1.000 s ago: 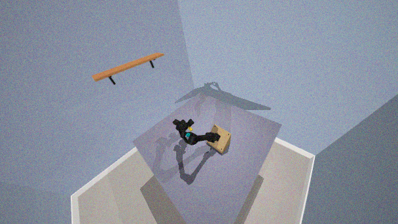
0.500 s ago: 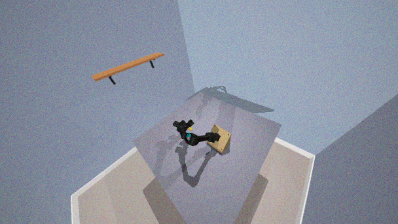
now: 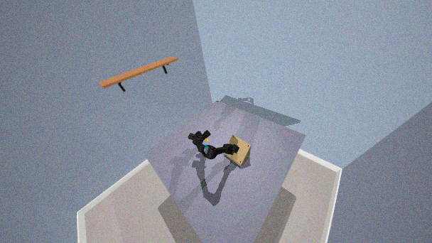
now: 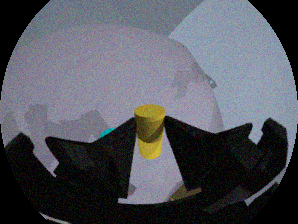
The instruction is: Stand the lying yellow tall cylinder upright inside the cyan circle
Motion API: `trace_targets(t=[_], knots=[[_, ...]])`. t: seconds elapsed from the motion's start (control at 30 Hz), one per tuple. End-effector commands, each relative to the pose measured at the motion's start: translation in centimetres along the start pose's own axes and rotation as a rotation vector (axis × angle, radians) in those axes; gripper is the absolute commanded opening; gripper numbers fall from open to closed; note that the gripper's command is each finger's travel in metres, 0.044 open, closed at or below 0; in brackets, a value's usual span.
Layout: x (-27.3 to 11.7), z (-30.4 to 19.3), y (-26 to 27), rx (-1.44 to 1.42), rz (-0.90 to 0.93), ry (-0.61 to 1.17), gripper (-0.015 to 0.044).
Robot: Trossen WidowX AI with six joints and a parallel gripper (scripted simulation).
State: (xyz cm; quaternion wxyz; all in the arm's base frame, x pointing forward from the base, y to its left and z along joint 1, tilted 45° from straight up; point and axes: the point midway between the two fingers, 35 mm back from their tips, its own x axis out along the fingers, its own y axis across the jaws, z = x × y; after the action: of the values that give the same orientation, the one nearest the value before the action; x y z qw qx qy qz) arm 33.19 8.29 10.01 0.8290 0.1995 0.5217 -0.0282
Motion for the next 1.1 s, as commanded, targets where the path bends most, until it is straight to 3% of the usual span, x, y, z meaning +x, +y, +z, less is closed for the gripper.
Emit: trace_targets(t=[0.0, 1.07], knots=[[-0.07, 0.06, 0.02, 0.007, -0.006, -0.032, 0.0105], [-0.72, 0.23, 0.51, 0.062, -0.007, -0.248, 0.0105]])
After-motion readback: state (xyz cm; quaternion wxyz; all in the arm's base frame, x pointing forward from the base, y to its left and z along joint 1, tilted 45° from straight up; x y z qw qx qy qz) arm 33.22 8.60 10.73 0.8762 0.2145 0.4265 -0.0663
